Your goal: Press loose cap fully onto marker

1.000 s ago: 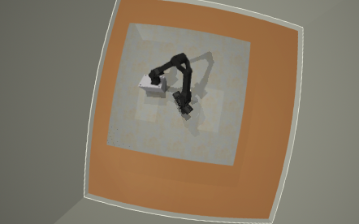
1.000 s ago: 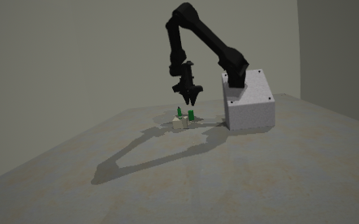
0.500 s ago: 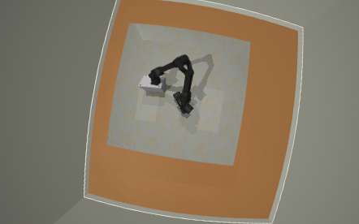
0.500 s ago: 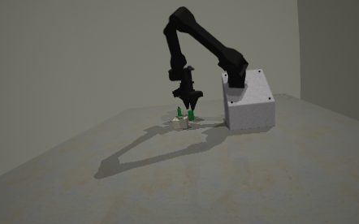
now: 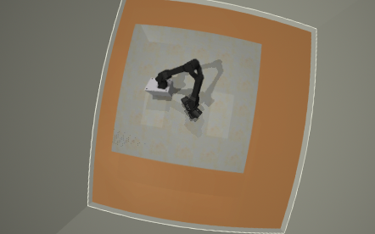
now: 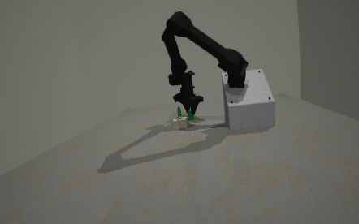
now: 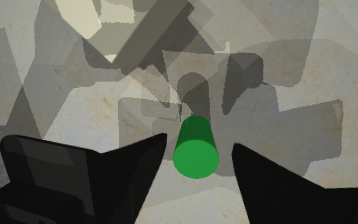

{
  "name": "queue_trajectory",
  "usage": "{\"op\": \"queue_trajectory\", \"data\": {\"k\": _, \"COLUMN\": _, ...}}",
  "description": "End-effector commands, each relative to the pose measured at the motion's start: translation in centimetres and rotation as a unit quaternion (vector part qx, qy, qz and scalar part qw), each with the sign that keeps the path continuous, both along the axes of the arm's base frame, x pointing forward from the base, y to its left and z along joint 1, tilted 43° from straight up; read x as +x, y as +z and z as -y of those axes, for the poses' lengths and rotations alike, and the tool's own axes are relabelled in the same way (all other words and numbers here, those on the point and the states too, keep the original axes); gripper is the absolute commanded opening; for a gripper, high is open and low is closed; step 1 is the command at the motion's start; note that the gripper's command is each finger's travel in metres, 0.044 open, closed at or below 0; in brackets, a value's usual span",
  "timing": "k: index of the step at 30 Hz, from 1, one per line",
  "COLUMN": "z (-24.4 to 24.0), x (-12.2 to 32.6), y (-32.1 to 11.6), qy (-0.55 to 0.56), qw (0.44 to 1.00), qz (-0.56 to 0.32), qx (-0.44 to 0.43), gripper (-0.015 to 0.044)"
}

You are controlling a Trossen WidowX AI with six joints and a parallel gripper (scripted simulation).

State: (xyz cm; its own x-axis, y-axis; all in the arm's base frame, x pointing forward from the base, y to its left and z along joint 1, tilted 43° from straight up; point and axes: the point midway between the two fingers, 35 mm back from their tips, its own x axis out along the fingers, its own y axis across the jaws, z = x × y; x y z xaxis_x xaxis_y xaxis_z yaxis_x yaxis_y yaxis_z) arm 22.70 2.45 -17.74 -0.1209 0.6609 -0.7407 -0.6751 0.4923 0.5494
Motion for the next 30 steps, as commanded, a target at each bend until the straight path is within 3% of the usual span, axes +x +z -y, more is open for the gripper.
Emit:
{"op": "queue_trajectory", "data": {"k": 1, "z": -0.5, "x": -0.2, "y": -0.4, "qy": -0.003, "qw": 1.000, "qz": -0.004, "qx": 0.003, "gripper": 0.0242}}
{"op": "queue_trajectory", "data": {"k": 9, "z": -1.2, "x": -0.5, "y": -1.1, "qy": -0.003, "qw": 1.000, "qz": -0.004, "qx": 0.004, "gripper": 0.0242}}
{"op": "queue_trajectory", "data": {"k": 13, "z": -1.2, "x": -0.4, "y": -1.1, "qy": -0.003, "qw": 1.000, "qz": -0.004, "qx": 0.004, "gripper": 0.0137}}
{"op": "queue_trajectory", "data": {"k": 22, "z": -1.2, "x": -0.4, "y": -1.1, "qy": -0.003, "qw": 1.000, "qz": -0.004, "qx": 0.004, "gripper": 0.0077}}
{"op": "queue_trajectory", "data": {"k": 25, "z": -0.9, "x": -0.3, "y": -0.8, "qy": -0.003, "qw": 1.000, "qz": -0.004, "qx": 0.004, "gripper": 0.0000}}
{"op": "queue_trajectory", "data": {"k": 30, "z": 0.1, "x": 0.0, "y": 0.2, "qy": -0.003, "qw": 1.000, "qz": -0.004, "qx": 0.003, "gripper": 0.0000}}
